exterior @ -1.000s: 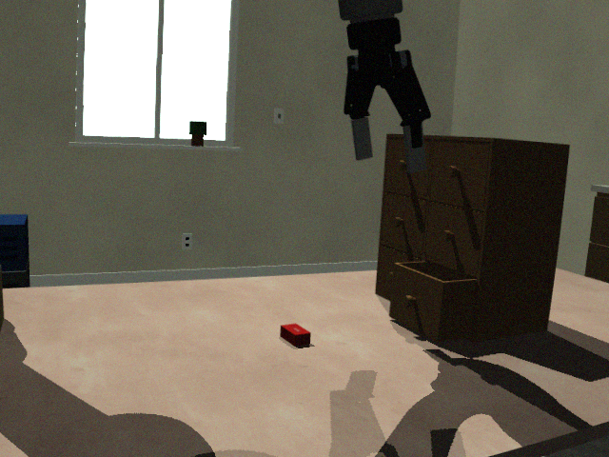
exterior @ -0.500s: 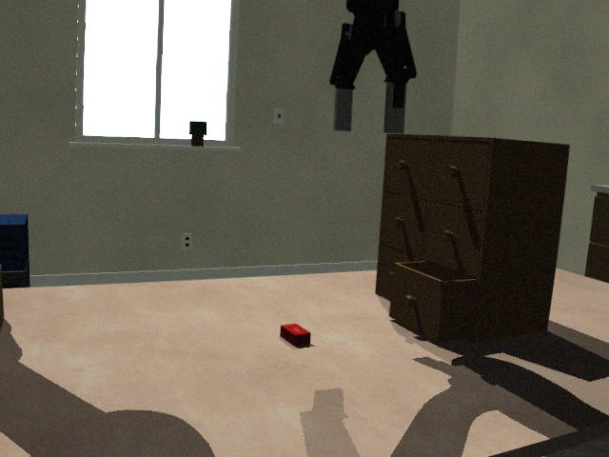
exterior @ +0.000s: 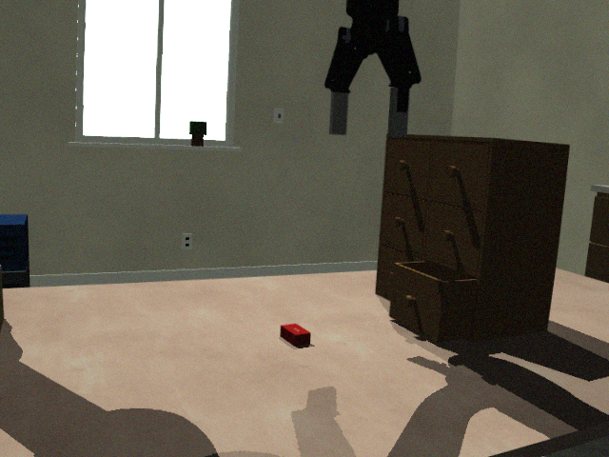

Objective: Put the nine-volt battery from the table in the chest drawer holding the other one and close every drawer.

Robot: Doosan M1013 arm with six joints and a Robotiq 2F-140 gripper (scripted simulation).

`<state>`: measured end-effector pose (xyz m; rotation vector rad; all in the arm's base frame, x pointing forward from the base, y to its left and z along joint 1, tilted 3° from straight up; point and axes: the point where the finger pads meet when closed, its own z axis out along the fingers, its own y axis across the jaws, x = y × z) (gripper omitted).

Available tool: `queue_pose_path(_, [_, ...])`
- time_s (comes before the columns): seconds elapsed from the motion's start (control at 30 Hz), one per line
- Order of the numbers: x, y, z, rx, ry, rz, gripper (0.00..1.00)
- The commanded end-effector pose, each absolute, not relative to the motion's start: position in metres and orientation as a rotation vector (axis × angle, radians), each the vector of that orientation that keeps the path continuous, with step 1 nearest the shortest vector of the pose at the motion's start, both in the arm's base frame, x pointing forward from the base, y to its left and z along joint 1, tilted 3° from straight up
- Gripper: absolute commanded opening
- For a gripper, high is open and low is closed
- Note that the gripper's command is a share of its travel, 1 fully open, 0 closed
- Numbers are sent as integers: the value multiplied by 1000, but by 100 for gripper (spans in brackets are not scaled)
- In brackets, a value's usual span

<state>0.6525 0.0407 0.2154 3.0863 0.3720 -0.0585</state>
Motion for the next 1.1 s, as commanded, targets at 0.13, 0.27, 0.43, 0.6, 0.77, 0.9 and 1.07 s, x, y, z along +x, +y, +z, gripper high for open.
queue_pose_path(0.13, [631,39,145,2919,1089,-79,100])
queue_pose_path(0.27, [612,38,103,2775,1423,-86,100])
queue_pose_path(0.43, [599,38,77,2580,1765,-90,100])
queue_pose_path(0.6, [573,37,36,2312,2110,-95,100])
queue_pose_path(0.77, [556,37,13,2000,2424,-91,100])
queue_pose_path(0.9, [554,37,11,1943,2475,-87,26])
queue_pose_path(1.07, [554,37,11,1943,2475,-87,26])
